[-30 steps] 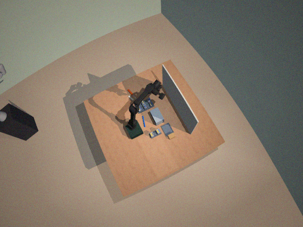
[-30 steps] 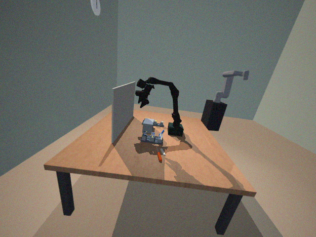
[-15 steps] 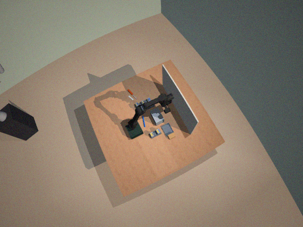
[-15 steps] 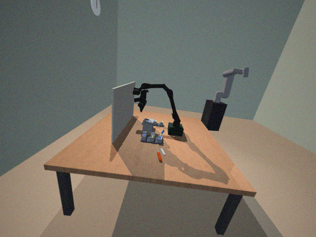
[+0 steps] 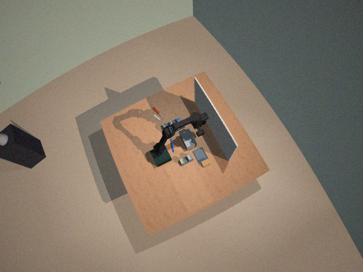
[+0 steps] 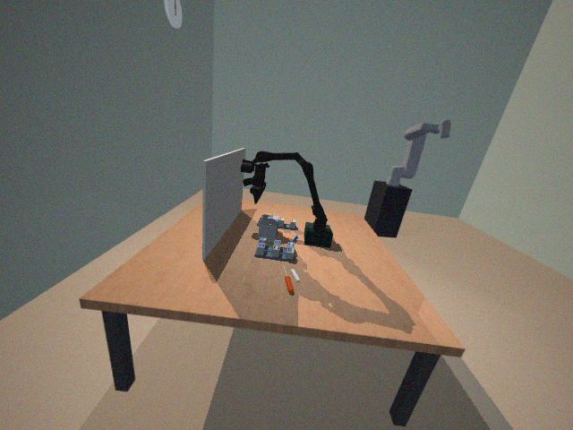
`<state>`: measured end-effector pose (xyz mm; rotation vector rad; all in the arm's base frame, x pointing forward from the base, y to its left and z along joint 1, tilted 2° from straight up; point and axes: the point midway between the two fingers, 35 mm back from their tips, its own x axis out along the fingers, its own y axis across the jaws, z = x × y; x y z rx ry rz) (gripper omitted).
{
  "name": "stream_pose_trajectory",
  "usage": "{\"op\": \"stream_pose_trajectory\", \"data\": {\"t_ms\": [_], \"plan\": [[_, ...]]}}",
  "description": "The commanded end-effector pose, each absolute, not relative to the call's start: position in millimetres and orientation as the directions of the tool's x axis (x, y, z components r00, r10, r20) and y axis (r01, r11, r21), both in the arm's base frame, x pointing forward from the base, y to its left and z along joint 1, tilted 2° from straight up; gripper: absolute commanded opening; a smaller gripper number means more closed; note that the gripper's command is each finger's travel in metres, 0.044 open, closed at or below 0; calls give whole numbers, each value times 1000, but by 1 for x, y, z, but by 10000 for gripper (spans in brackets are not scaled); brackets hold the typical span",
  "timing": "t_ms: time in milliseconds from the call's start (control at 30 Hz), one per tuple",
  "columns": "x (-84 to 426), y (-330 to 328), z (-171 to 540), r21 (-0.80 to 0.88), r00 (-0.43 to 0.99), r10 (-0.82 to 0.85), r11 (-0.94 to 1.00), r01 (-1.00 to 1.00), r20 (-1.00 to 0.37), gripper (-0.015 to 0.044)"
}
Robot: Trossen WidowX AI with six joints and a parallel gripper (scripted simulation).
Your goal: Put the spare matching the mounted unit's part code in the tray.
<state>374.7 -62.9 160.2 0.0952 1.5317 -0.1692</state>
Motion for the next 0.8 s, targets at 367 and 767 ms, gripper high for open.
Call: {"op": "stream_pose_trajectory", "data": {"t_ms": [367, 767], "plan": [[318, 105, 125, -34, 22, -26, 836, -548, -999, 440], [187, 205, 83, -13, 9, -22, 191, -982, -1000, 440]]}}
